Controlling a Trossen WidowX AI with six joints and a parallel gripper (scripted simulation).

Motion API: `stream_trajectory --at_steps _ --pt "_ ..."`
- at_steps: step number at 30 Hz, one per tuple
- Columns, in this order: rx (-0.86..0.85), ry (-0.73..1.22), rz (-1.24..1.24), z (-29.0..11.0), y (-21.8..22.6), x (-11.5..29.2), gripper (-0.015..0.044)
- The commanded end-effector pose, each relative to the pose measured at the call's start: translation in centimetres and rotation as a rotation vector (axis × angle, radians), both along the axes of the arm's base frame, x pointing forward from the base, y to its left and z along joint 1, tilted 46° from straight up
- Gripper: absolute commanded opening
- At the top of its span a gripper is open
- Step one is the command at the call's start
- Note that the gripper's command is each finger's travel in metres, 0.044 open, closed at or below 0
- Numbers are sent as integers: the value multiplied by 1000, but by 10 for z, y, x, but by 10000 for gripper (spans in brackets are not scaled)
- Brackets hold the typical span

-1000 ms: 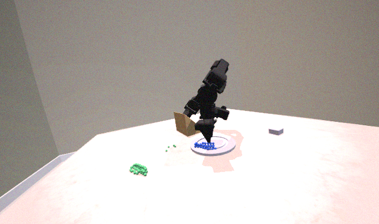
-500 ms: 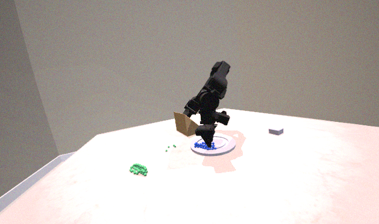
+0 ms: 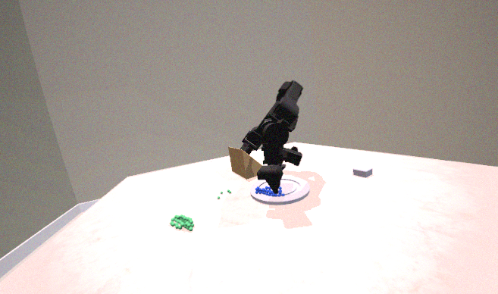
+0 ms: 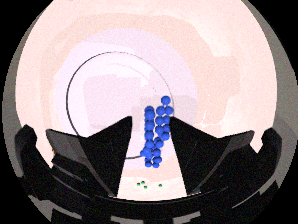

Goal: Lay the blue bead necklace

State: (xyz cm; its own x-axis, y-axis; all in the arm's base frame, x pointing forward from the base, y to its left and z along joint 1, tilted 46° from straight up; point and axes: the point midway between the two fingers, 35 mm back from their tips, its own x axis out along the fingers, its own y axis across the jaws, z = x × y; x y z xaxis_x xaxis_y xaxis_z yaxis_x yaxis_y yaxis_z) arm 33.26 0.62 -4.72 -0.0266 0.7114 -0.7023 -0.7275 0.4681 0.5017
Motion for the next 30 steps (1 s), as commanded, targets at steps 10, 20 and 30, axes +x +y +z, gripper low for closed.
stream_trajectory --at_steps 10,20,30 --pt "0 1 1 0 0 0 103" --pt "0 1 1 0 0 0 37" --pt "0 1 1 0 0 0 0"
